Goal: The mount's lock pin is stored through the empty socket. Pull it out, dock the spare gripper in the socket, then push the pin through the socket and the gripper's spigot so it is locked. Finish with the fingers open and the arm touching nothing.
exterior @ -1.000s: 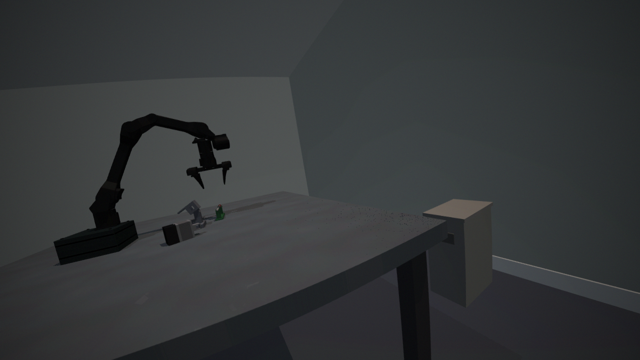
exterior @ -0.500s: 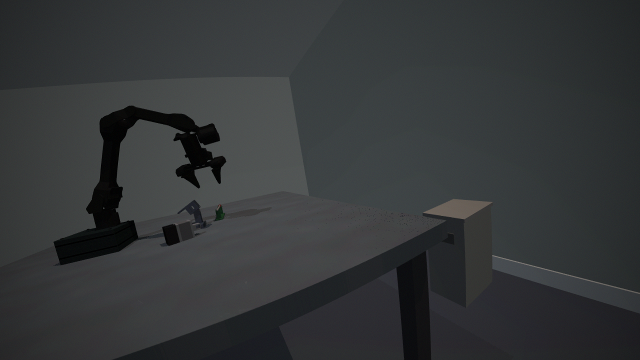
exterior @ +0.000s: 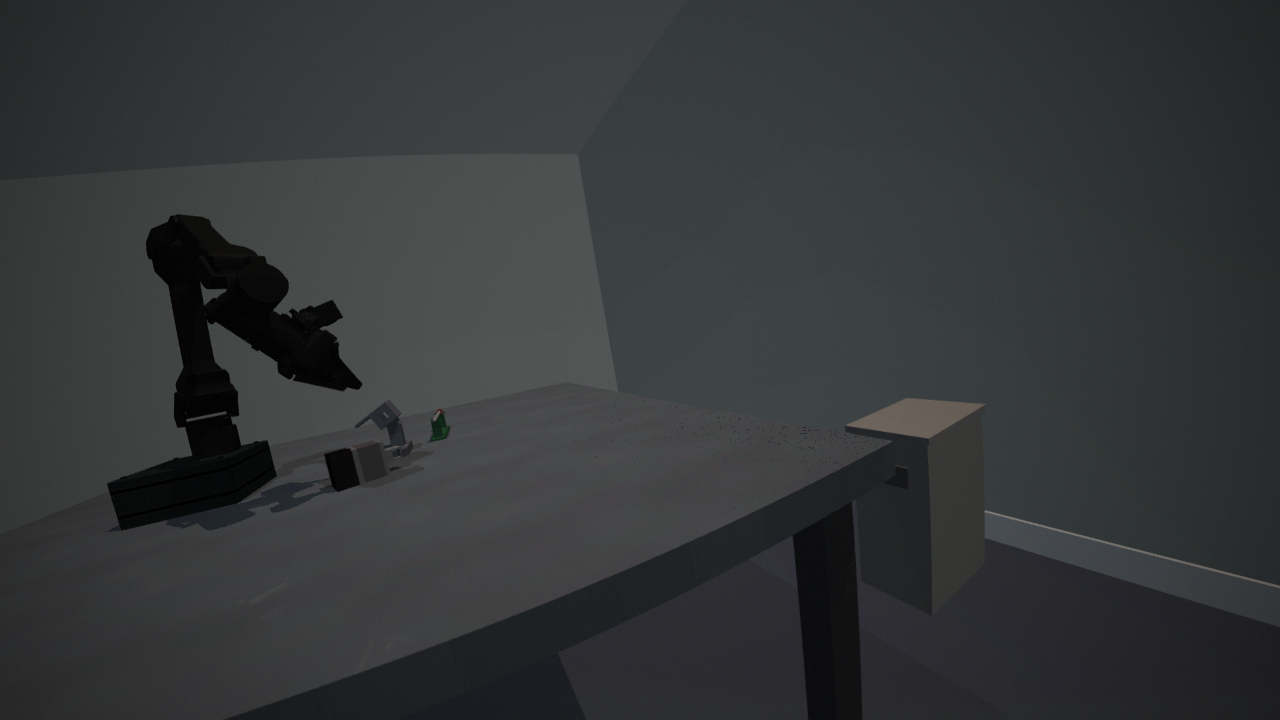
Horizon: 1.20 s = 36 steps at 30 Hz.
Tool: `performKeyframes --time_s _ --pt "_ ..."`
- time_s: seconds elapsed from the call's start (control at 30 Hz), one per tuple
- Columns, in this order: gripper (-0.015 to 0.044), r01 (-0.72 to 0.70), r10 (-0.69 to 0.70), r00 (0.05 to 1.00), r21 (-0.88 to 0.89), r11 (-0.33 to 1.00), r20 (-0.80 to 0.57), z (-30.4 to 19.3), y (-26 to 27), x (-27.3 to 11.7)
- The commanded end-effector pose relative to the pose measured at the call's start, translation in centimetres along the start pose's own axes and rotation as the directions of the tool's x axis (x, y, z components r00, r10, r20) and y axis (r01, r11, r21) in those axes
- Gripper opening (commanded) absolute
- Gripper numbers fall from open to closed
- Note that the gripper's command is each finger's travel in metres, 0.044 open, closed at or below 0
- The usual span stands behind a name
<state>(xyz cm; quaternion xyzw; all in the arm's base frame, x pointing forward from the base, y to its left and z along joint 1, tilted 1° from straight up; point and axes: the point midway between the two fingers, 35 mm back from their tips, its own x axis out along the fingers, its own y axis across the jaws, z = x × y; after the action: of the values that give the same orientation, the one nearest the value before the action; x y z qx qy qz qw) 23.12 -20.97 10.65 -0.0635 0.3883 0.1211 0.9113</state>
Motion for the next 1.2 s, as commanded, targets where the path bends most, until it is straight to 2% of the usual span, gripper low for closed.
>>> performKeyframes --time_s 0.0,0.13,0.47,1.17 --pt "0.044 0.02 -0.021 0.999 0.025 0.999 0.036 -0.5 0.2 -0.4" --pt "0.044 0.02 -0.021 0.999 0.026 0.999 0.036 -1.0 0.2 0.1" --pt "0.044 0.019 -0.02 0.999 0.027 0.999 0.035 -5.3 0.7 4.6" --pt "0.044 0.019 -0.02 0.999 0.027 0.999 0.035 -7.4 0.5 6.8"
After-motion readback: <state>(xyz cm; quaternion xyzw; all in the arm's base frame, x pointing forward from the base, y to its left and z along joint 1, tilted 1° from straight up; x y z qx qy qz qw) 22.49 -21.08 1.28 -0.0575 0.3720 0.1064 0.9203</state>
